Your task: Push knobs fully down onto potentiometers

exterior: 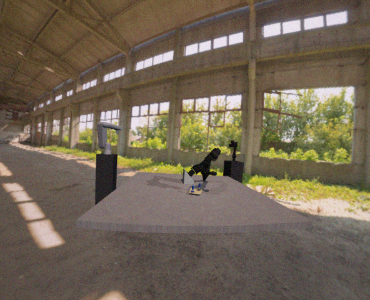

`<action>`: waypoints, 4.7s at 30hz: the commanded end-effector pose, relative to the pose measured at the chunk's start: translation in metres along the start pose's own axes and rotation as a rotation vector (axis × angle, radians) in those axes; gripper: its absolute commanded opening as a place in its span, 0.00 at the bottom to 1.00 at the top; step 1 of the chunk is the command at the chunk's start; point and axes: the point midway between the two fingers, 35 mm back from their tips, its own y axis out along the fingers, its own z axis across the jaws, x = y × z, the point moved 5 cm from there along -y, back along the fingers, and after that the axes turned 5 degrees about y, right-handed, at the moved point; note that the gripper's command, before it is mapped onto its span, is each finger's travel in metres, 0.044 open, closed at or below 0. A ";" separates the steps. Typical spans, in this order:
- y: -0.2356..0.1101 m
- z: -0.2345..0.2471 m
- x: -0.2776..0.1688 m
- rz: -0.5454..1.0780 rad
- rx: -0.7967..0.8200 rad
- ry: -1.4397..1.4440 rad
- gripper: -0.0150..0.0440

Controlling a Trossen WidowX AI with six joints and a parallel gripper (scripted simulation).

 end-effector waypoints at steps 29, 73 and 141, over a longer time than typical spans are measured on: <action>0.024 -0.041 0.013 0.082 0.058 0.171 0.25; 0.029 -0.041 0.012 0.082 0.058 0.171 0.25; 0.054 -0.039 0.010 0.083 0.059 0.171 0.25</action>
